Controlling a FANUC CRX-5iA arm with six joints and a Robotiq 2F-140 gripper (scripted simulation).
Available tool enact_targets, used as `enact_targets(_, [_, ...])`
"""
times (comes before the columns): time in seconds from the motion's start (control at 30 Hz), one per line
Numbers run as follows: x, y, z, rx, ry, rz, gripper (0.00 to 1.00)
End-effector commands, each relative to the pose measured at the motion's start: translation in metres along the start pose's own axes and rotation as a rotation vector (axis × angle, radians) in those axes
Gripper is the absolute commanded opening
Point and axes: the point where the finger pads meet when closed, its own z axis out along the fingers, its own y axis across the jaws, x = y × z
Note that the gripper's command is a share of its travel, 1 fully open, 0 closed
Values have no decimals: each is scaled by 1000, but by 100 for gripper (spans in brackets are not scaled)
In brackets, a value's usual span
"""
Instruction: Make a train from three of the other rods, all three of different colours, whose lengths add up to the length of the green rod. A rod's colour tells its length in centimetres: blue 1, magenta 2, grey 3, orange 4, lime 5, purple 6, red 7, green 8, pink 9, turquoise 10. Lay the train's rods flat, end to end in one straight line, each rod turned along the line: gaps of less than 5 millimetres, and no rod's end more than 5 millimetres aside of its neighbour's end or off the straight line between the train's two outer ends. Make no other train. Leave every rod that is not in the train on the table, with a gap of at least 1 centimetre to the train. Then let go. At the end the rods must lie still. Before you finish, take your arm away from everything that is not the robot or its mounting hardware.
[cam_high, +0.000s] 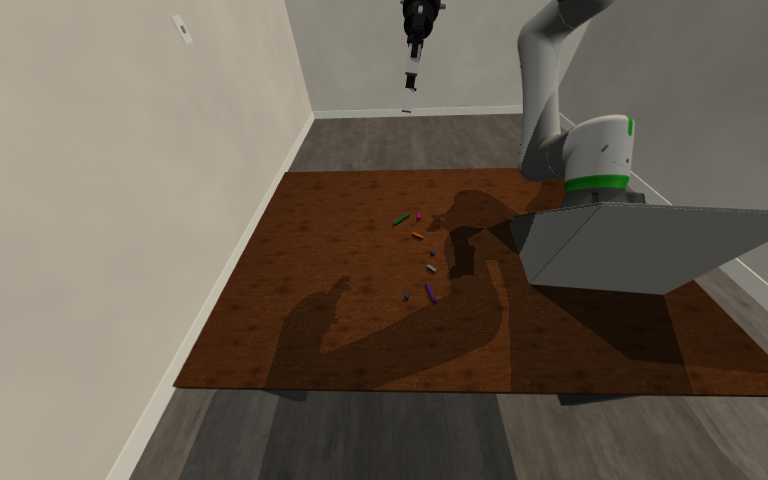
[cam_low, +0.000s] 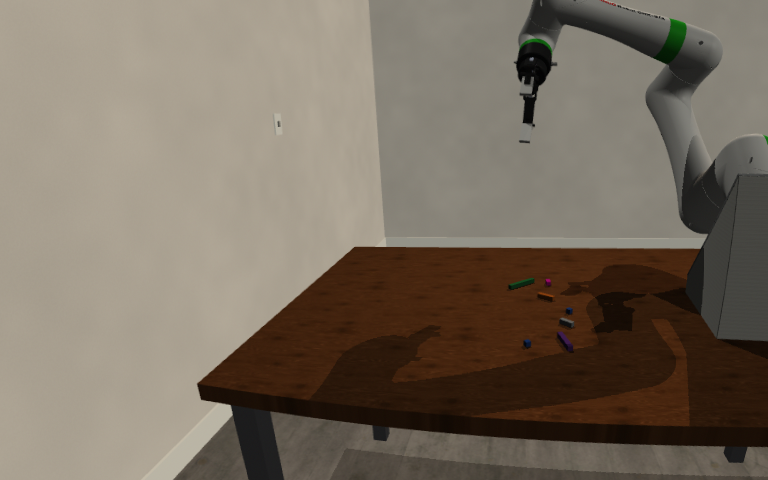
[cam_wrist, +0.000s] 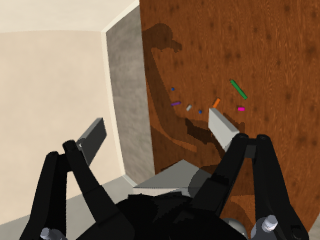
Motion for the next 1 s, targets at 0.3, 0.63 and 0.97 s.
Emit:
enact_targets(0.3, [-41, -3, 109, -211, -166, -2, 100])
enact_targets(0.63, [-70, 10, 193, -390, -204, 45, 100])
enact_targets(0.97, [-109, 29, 266, -566, -206, 50, 100])
